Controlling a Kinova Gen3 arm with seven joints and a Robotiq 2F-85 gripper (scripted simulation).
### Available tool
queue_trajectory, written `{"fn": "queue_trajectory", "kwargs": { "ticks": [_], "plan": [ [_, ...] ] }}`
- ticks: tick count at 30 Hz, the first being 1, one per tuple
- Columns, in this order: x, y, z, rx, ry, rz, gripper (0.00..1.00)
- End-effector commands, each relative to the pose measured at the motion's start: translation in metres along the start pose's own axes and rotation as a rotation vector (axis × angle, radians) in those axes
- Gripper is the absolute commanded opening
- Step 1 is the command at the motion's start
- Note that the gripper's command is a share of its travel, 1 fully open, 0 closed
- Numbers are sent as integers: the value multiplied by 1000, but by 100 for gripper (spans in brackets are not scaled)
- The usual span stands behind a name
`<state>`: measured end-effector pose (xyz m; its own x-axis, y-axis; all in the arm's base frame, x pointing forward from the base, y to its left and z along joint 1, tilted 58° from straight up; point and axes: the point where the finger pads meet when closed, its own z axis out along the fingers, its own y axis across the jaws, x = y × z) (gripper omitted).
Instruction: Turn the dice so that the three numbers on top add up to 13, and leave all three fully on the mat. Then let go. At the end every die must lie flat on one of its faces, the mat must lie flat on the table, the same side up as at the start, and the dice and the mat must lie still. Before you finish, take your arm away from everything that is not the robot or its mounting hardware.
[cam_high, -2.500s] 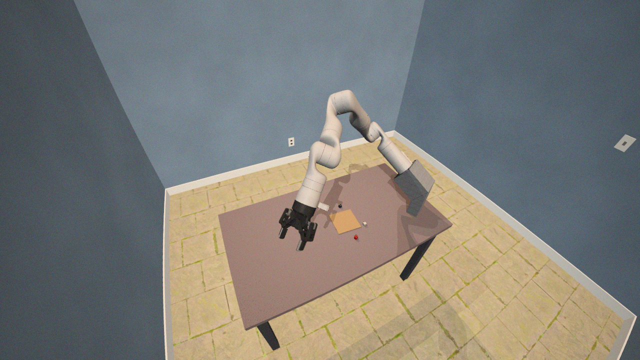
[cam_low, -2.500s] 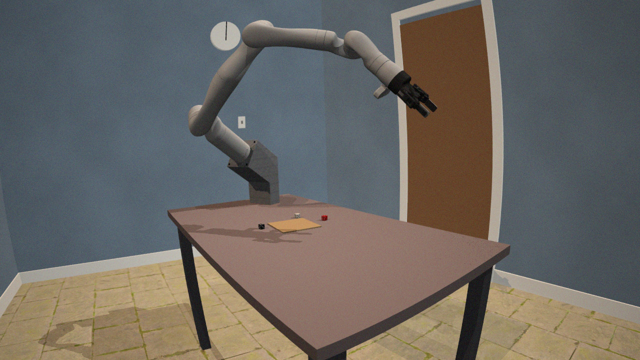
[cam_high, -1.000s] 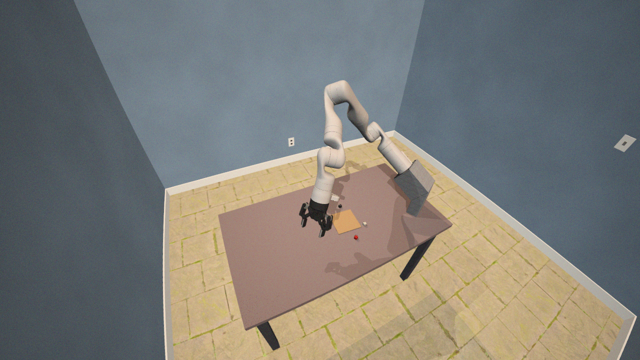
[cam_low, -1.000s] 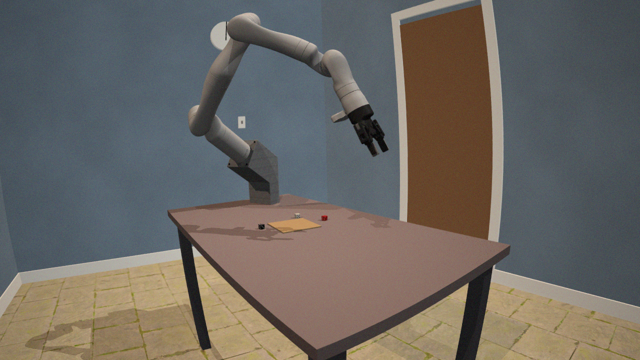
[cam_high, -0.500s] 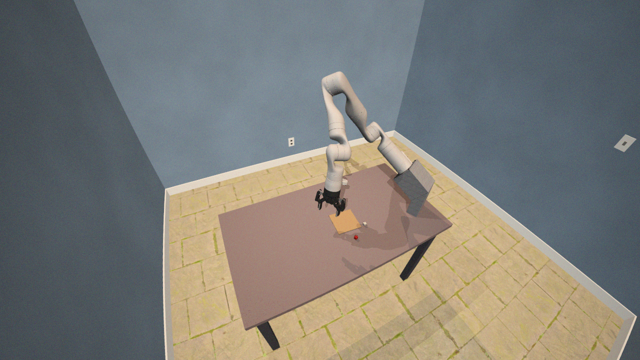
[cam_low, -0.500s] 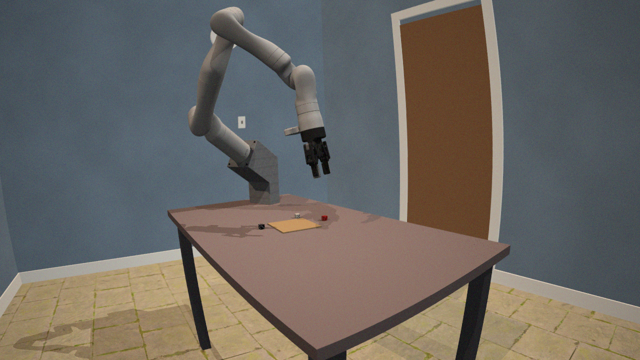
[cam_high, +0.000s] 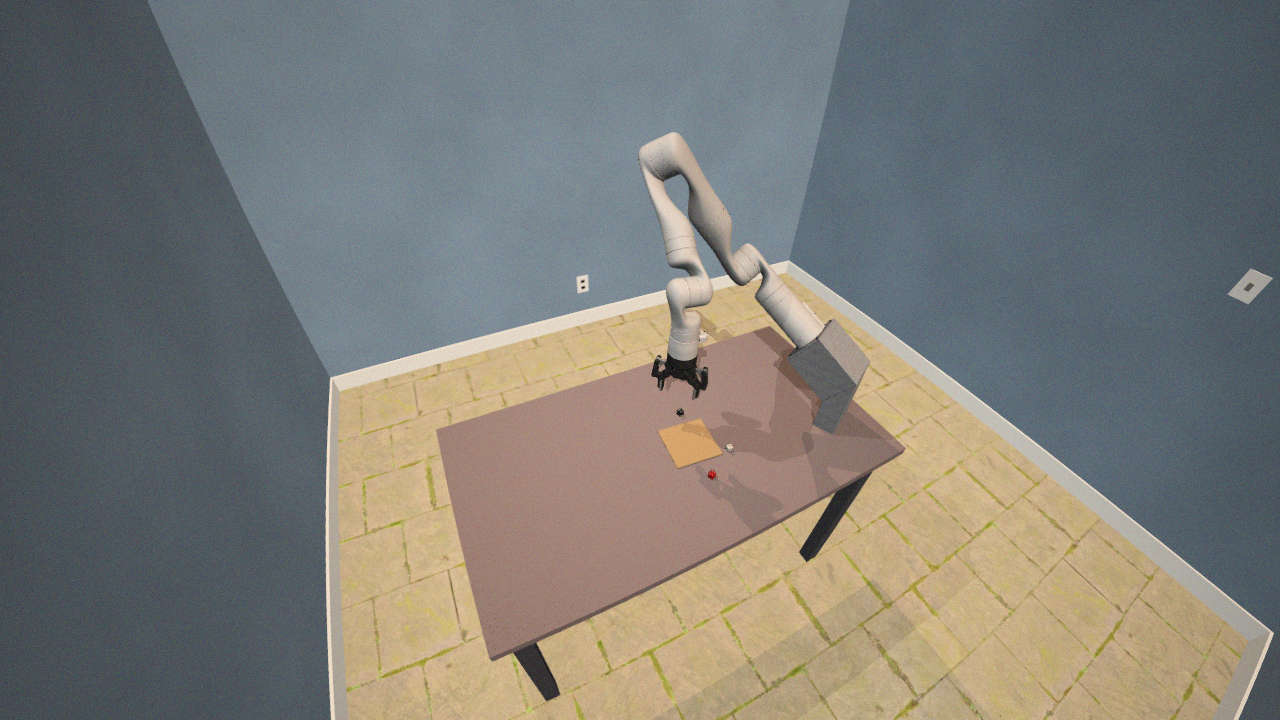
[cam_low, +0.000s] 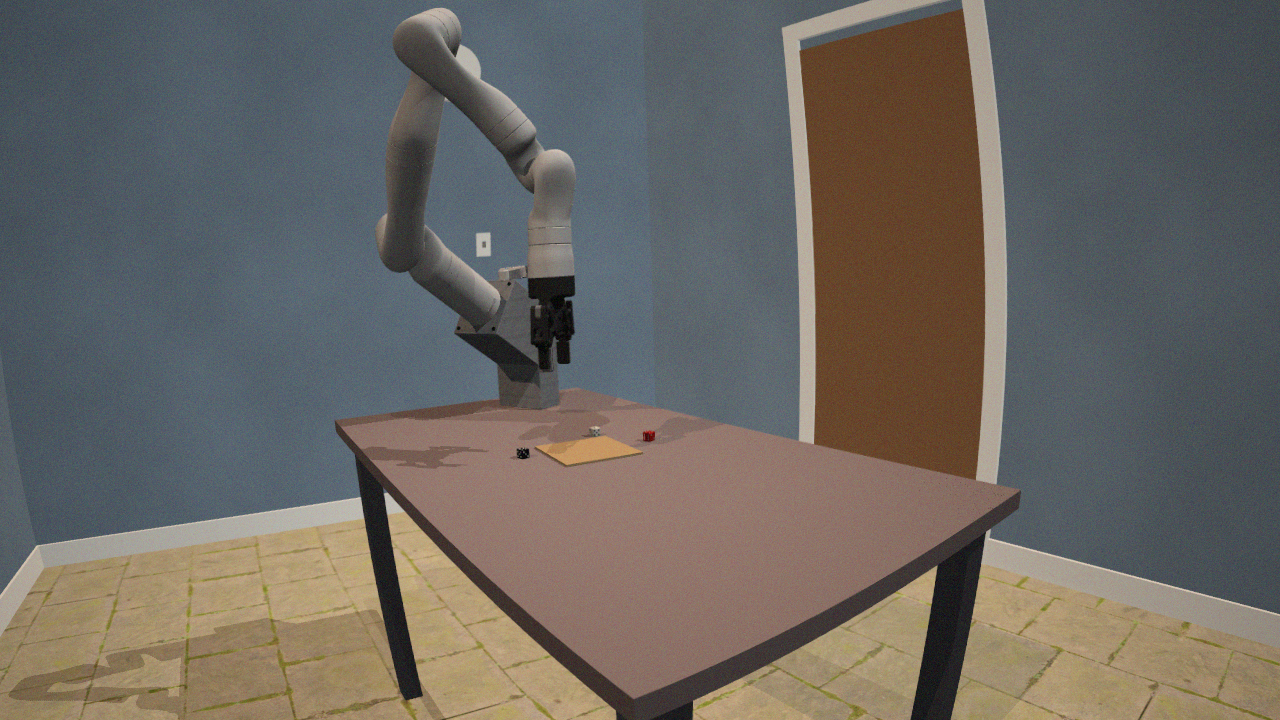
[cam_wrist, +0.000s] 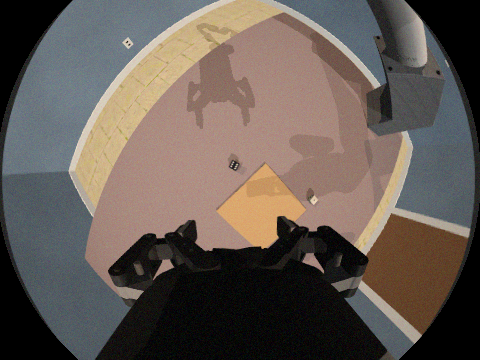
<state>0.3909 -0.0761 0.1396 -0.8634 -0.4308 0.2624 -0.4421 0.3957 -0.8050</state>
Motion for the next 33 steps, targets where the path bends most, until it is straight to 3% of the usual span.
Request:
{"fn": "queue_trajectory", "kwargs": {
  "ticks": [1,21,27,33],
  "plan": [
    [12,-2,-2,4,7,-28,100],
    [14,-2,0,4,9,-30,100],
    [15,-3,6,4,9,-29,100],
    [15,-3,26,4,9,-29,100]
  ]
}}
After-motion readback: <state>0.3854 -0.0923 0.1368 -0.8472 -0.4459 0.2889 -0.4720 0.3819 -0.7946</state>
